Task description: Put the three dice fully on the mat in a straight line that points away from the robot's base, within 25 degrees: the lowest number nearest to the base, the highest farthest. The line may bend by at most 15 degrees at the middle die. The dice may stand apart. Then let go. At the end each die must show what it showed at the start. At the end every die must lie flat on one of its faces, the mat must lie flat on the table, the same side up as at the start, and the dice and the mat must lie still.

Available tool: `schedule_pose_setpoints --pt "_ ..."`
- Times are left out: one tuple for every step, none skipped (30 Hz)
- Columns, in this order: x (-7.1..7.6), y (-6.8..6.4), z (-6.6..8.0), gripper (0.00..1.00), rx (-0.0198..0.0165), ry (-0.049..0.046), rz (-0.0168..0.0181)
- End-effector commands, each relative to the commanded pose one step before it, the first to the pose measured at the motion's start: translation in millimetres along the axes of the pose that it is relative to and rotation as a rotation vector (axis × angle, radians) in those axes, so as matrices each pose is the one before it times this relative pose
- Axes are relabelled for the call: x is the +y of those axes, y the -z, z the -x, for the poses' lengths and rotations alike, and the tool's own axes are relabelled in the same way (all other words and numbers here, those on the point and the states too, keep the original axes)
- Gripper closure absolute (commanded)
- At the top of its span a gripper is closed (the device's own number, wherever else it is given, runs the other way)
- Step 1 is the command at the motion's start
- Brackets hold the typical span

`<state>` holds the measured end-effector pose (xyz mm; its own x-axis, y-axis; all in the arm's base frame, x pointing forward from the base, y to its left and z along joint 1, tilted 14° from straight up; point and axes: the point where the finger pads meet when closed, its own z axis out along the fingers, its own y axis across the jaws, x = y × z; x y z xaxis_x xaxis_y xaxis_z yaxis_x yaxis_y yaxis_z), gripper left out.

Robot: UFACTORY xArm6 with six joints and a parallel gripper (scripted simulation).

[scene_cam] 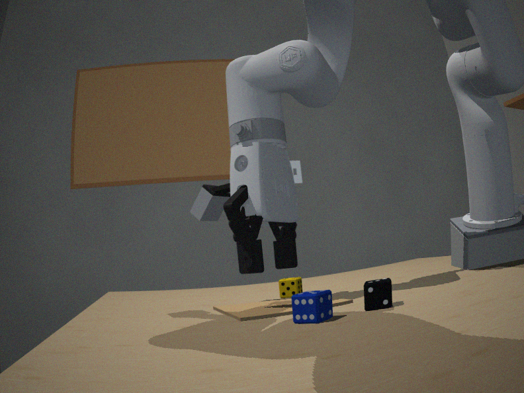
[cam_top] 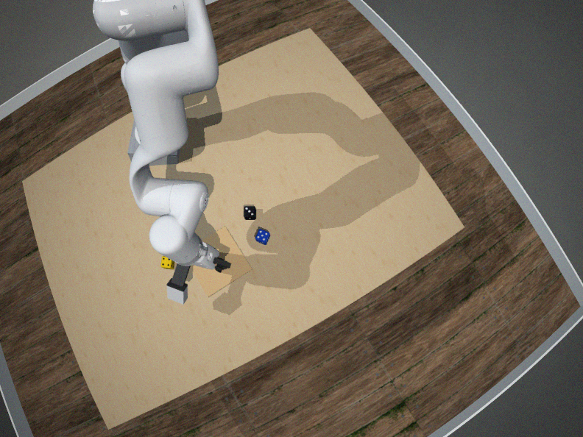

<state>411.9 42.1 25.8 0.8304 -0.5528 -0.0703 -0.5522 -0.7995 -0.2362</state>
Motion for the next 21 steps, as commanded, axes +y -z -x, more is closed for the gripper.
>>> schedule_pose_setpoints --pt "-28.20 0.87 13.64 0.00 0.00690 -0.00362 0.00852" --pt "-7.37 0.00 4.42 0.00 0.00000 0.00000 0.00000" --pt "-7.21 0.00 4.32 0.00 0.00000 0.00000 0.00000" --pt "-7.01 0.00 4.19 0.00 0.00000 0.00000 0.00000" --pt "-6.79 0.00 4.07 0.00 0.00000 0.00000 0.00000" --pt "-6.54 0.00 3.91 0.00 0.00000 0.00000 0.00000" --pt "-6.26 0.00 3.75 0.00 0.00000 0.00000 0.00000" --pt "-5.97 0.00 3.57 0.00 0.00000 0.00000 0.00000" --pt "-5.64 0.00 3.38 0.00 0.00000 0.00000 0.00000" --pt "-5.30 0.00 3.17 0.00 0.00000 0.00000 0.00000" --pt "-4.93 0.00 2.95 0.00 0.00000 0.00000 0.00000" --pt "-4.55 0.00 2.72 0.00 0.00000 0.00000 0.00000" --pt "-4.15 0.00 2.49 0.00 0.00000 0.00000 0.00000" --pt "-3.74 0.00 2.24 0.00 0.00000 0.00000 0.00000" --pt "-3.33 0.00 2.00 0.00 0.00000 0.00000 0.00000" --pt "-2.92 0.00 1.74 0.00 0.00000 0.00000 0.00000" --pt "0.00 0.00 0.00 0.00 0.00000 0.00000 0.00000" --pt "0.00 0.00 0.00 0.00 0.00000 0.00000 0.00000" --pt "-2.50 0.00 1.50 0.00 0.00000 0.00000 0.00000" --pt "-2.10 0.00 1.25 0.00 0.00000 0.00000 0.00000" --pt "-1.71 0.00 1.03 0.00 0.00000 0.00000 0.00000"
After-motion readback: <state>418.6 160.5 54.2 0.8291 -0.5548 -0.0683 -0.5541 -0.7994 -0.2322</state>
